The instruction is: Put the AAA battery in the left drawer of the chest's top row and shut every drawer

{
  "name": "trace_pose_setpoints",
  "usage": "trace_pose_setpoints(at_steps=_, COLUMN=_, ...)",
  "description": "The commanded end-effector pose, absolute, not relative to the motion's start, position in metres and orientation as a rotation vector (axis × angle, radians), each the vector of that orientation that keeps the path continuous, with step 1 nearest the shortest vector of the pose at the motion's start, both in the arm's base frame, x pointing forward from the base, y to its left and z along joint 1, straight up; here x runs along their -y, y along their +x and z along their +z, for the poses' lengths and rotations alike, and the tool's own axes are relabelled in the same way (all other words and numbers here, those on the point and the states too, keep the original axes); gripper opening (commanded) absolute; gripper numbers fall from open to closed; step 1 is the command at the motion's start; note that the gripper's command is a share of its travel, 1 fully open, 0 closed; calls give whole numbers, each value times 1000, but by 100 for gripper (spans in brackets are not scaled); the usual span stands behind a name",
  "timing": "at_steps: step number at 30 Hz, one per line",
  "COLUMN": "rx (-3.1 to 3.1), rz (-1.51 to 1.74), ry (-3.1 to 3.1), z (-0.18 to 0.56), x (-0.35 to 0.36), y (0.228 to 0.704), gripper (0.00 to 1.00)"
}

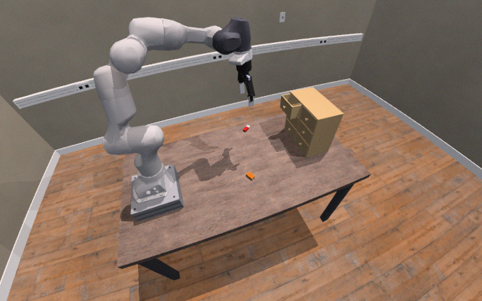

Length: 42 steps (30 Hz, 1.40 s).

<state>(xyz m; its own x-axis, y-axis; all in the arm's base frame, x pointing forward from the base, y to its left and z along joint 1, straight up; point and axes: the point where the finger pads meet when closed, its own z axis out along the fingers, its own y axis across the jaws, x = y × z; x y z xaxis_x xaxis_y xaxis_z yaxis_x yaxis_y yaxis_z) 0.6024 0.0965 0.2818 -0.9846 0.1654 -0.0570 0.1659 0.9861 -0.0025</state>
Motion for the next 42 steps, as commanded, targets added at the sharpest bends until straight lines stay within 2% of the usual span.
trace_pose_setpoints(at_steps=1, rx=-2993, rz=-22, ry=295, z=282, x=-93, y=616, gripper=100)
trace_pose_setpoints(at_steps=42, rx=-2308, rz=-119, ry=188, z=221, x=-81, y=676, gripper=100)
